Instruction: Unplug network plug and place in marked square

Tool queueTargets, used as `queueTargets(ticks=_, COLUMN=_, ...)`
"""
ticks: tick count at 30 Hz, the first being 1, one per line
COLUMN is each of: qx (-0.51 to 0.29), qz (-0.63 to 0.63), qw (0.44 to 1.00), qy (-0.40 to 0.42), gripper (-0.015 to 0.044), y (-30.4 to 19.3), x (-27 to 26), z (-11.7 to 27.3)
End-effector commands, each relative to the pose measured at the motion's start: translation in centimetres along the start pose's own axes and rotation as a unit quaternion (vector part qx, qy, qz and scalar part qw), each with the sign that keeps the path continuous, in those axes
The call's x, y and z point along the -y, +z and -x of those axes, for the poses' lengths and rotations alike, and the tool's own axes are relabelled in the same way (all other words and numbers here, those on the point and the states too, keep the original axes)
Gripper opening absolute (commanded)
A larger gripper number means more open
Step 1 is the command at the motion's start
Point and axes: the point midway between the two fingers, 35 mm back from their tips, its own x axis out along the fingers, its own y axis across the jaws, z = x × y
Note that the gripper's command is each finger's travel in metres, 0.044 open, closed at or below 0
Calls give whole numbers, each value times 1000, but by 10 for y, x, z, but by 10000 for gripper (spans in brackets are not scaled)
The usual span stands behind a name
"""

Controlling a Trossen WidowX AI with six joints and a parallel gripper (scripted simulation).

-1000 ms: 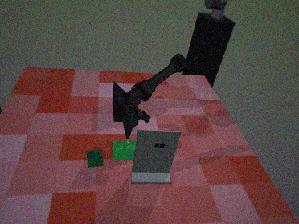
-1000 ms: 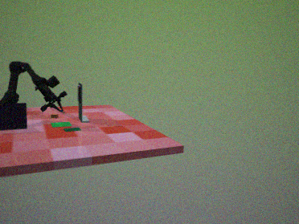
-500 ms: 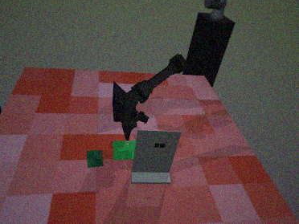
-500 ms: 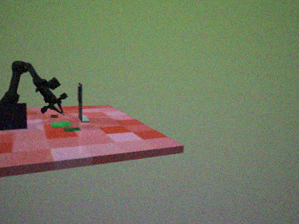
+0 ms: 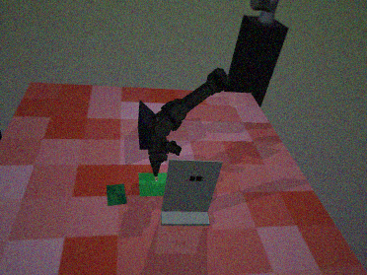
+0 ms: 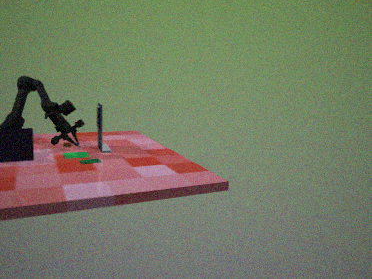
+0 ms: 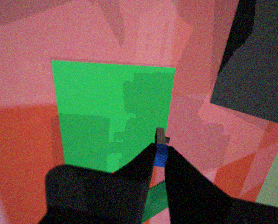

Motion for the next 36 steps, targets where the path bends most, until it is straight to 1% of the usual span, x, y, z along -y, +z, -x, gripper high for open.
queueTargets(ticks=1, qx=-3, qz=-5, qw=1000, qy=3, gripper=0, y=-1, x=-6, z=-5)
queueTargets(ticks=22, qx=-1, qz=-6, qw=1000, qy=2, gripper=0, y=1, x=-22, z=-24)
queueTargets(ticks=36, qx=-1, qz=-6, qw=1000, qy=2, gripper=0, y=3, x=-24, z=-29)
